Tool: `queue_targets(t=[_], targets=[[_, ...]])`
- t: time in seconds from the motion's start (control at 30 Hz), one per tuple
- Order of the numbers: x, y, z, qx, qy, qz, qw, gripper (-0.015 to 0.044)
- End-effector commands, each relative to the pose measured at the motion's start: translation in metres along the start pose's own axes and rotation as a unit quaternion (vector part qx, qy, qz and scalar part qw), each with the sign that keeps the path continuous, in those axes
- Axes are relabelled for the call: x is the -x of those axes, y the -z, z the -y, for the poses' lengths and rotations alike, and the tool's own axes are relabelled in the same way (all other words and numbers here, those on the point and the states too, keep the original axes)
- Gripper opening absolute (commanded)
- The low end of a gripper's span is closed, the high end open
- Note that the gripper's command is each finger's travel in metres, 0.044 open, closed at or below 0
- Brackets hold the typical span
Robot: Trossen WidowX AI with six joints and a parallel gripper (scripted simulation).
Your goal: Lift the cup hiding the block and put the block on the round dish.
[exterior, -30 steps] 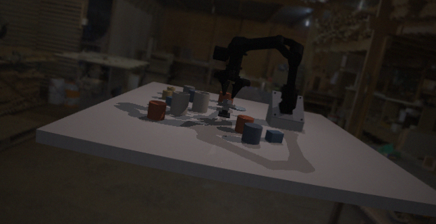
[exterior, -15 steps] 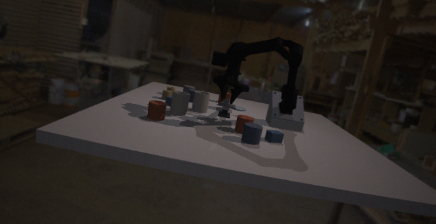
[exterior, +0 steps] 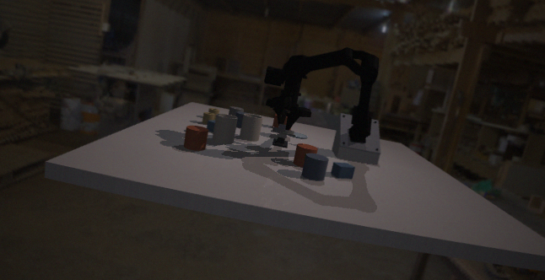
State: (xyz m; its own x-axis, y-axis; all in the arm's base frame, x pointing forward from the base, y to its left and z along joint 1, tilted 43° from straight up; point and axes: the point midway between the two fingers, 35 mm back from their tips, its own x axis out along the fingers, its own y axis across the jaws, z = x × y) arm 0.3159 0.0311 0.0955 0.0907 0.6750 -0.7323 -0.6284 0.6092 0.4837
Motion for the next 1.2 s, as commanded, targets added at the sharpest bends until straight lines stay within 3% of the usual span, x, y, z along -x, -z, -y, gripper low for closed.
queue_targets(t=[0.0, 0.13, 0.67, 1.17], targets=[[-0.001, 0.000, 0.000, -0.004, -0.002, 0.001, 1.000, 0.0082], [0.011, 0.000, 0.001, -0.004, 0.000, 0.000, 1.000, 0.0000], [0.090, 0.001, 0.001, -0.005, -0.001, -0.001, 1.000, 0.0000], [0.090, 0.028, 0.038, -0.001, 0.010, -0.012, 1.000, 0.0000]])
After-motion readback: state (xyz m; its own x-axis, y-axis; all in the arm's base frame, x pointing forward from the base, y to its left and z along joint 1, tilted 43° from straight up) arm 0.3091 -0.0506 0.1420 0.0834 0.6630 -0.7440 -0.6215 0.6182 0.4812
